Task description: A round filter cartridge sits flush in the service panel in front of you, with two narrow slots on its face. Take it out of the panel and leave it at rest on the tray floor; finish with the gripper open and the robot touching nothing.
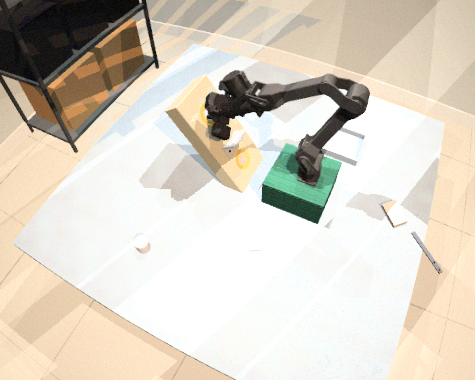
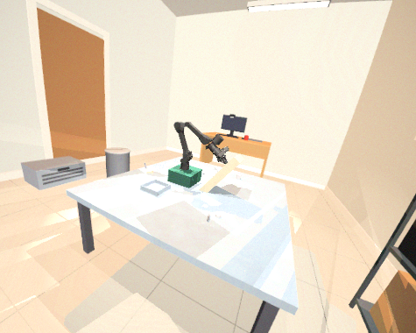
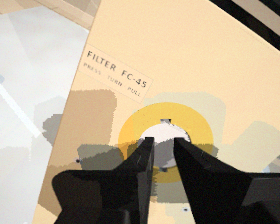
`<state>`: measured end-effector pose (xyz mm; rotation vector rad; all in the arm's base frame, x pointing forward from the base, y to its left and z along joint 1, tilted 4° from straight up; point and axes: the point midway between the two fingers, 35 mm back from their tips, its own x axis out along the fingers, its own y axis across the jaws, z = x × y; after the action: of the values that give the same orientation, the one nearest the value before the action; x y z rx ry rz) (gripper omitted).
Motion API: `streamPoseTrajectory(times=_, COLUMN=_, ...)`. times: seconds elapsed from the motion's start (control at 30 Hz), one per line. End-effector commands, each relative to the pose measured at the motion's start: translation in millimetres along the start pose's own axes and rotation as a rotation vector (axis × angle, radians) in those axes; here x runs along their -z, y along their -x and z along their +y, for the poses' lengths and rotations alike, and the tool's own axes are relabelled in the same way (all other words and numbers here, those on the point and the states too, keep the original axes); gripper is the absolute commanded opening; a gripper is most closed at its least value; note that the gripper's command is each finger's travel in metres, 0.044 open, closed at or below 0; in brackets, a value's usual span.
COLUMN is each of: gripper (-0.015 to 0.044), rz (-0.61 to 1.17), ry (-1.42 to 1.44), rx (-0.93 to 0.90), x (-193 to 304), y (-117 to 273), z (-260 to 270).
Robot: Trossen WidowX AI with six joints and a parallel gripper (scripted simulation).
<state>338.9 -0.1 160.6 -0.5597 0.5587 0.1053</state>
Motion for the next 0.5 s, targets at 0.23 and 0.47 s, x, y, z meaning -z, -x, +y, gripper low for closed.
streamPoseTrajectory(times=0.23, gripper=0.0, rz=0.004, ry=-0.353, rx=0.003, x=0.8, y=-2.4, z=-0.7)
streamPoseTrajectory(times=0.47, gripper=0.0, rz=0.003, ry=-0.597, rx=0.004, x=0.8, y=-2.1, z=-0.7)
